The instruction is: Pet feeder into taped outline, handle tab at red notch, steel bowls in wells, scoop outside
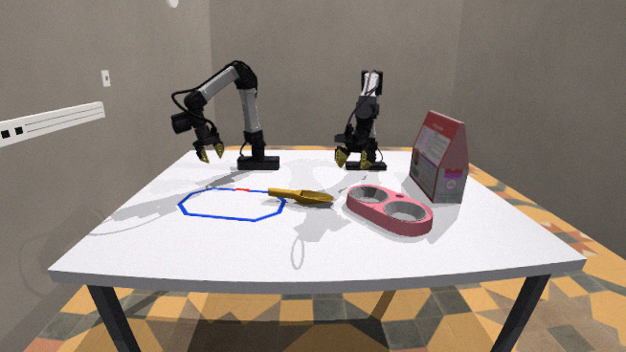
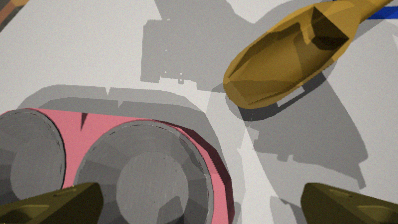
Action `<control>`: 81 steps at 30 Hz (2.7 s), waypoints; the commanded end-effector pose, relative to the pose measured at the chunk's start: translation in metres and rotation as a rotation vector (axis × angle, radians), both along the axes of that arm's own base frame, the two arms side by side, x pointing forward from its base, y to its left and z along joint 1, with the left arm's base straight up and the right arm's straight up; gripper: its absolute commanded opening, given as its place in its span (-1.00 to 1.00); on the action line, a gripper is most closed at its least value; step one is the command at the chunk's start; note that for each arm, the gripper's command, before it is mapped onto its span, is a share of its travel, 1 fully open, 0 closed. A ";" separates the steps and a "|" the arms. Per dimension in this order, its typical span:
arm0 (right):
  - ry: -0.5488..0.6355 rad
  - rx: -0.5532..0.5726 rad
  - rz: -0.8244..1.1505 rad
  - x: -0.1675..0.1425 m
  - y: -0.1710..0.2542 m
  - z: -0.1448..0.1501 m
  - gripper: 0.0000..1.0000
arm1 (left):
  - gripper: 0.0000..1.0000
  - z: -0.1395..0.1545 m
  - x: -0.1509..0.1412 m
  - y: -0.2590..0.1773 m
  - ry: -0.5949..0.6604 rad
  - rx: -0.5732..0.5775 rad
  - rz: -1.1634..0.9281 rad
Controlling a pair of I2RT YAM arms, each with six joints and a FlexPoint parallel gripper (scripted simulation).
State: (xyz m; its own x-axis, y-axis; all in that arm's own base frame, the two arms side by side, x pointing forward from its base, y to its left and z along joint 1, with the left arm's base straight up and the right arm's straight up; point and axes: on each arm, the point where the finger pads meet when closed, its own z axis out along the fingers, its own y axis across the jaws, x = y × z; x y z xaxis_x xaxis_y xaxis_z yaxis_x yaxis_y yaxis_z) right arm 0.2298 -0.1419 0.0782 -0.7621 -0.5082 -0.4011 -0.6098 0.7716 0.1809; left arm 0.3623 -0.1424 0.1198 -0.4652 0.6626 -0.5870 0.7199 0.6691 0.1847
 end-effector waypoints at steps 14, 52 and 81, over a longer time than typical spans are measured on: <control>0.134 -0.281 0.345 0.111 0.106 -0.028 0.05 | 1.00 0.082 -0.049 -0.020 -0.017 -0.439 -0.525; 0.089 -0.459 0.695 0.129 0.275 -0.085 0.02 | 1.00 0.058 -0.051 -0.011 0.045 -0.582 -0.446; 0.039 -0.460 0.686 0.133 0.278 -0.018 -0.66 | 1.00 0.065 -0.051 -0.012 0.028 -0.575 -0.454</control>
